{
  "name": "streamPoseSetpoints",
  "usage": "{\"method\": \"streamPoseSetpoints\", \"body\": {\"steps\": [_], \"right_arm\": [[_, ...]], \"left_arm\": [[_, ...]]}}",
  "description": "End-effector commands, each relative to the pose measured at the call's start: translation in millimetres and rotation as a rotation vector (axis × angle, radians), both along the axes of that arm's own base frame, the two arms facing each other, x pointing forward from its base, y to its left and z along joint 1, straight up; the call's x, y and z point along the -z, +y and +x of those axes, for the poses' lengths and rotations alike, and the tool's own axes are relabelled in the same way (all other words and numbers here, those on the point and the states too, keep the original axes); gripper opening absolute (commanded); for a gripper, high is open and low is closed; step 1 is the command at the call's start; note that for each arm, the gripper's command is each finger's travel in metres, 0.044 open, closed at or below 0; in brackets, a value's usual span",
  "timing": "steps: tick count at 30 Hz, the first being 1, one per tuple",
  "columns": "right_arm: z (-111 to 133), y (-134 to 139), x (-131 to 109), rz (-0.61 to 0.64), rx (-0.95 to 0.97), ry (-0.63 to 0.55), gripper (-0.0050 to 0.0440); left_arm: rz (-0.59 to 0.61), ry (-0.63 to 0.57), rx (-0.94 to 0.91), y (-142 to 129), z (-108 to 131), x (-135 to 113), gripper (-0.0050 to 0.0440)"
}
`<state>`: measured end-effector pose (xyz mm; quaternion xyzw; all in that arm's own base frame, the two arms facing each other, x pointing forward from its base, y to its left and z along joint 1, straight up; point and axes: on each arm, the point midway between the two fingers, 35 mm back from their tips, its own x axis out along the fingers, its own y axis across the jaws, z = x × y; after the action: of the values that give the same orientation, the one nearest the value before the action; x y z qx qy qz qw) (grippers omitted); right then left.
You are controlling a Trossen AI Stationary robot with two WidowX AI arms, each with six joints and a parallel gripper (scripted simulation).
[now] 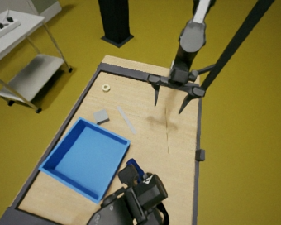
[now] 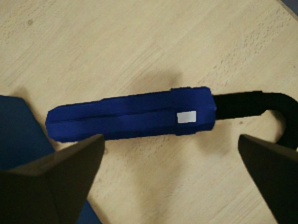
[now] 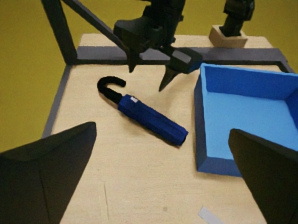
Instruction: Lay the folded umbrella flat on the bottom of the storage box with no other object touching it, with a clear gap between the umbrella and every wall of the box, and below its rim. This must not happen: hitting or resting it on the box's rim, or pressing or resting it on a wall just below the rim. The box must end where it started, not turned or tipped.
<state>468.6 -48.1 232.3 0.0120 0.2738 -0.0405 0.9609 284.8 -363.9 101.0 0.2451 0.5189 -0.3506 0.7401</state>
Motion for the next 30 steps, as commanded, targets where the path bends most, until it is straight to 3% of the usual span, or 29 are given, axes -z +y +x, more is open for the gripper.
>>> {"method": "streamPoseSetpoints", "body": {"steps": [1, 7, 12, 30], "right_arm": [[-0.5, -0.4, -11.9, -0.004, 0.000, -0.026, 0.0400], [-0.5, -0.4, -11.9, -0.004, 0.000, -0.026, 0.0400], [-0.5, -0.4, -11.9, -0.004, 0.000, -0.026, 0.0400], [-0.5, -0.4, -11.9, -0.004, 0.000, -0.026, 0.0400]], "left_arm": [[-0.023, -0.013, -0.038, -4.7, 4.3, -10.4, 0.0379], [-0.025, 0.028, -0.197, -7.5, 5.3, -6.4, 0.0379], [-0.029, 0.098, -0.478, -11.0, 8.6, 0.1, 0.0379], [-0.037, 0.290, -1.220, -17.4, 22.2, 18.9, 0.0379]]}}
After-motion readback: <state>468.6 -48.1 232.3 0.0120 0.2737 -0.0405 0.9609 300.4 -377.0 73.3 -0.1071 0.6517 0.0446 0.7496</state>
